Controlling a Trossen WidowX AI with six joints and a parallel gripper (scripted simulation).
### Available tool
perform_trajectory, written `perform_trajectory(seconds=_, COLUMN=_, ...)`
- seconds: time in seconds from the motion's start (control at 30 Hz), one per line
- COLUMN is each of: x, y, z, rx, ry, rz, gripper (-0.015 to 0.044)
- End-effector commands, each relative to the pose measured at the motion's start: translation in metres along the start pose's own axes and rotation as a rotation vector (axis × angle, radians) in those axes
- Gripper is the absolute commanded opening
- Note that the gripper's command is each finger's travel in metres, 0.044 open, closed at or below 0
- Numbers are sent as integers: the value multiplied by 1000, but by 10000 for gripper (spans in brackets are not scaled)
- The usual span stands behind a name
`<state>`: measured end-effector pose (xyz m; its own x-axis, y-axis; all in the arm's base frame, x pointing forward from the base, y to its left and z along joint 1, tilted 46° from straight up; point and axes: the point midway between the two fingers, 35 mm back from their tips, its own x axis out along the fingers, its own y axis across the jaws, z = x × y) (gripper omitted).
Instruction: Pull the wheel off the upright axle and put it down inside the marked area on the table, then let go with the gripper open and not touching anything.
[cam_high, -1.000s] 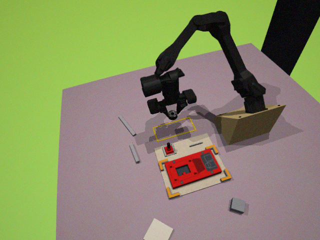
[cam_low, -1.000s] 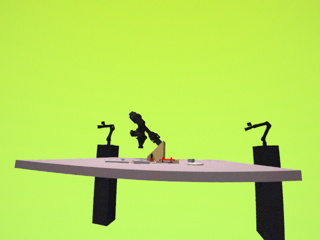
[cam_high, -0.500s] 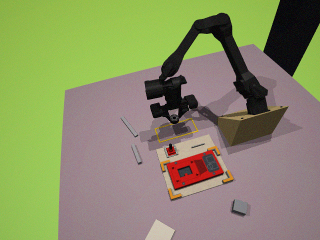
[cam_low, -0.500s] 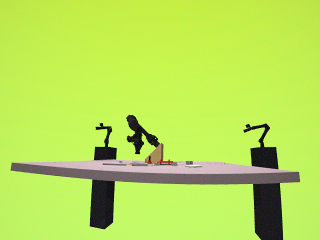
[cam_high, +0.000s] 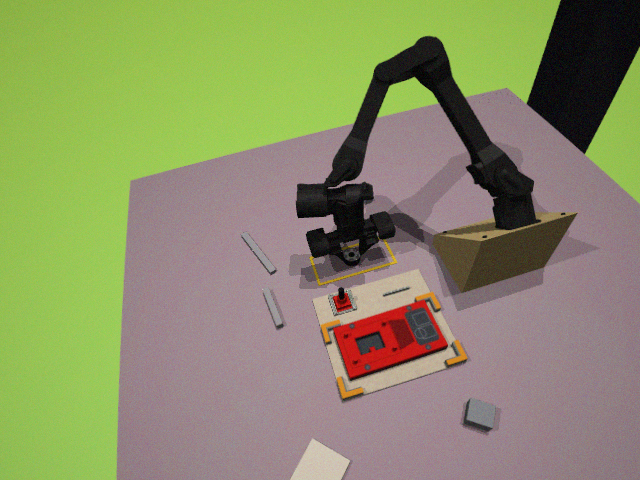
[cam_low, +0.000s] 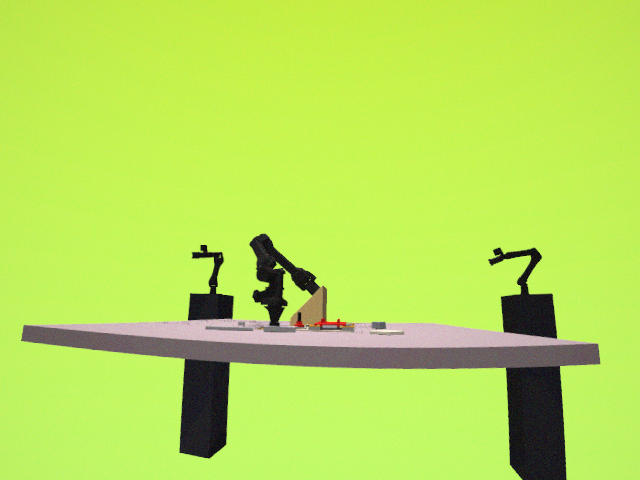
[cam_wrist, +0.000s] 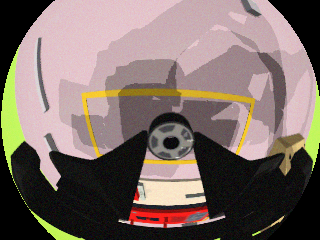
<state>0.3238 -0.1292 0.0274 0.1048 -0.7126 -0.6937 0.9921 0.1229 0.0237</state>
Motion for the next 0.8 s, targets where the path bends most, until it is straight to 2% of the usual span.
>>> perform_trajectory(seconds=0.0, x=5, y=-2, z=-4, rx=-15, ry=4, rz=-4, gripper=0)
perform_trajectory(seconds=0.03, x=5, y=-2, z=-4, rx=-15, ry=4, rz=-4, gripper=0)
perform_trajectory(seconds=0.4, x=-1, y=0, z=0, rx=-2, ry=0, rz=1, gripper=289)
perform_trajectory(seconds=0.6, x=-51, y=1, z=-1, rx=-12, ry=7, rz=-3, gripper=300)
perform_trajectory(seconds=0.7, x=-58, y=1, z=-1, rx=-14, ry=7, rz=-4, gripper=300)
perform_trajectory(seconds=0.77, x=-58, y=-6, z=-11, rx=-27, ry=15, rz=0, gripper=352)
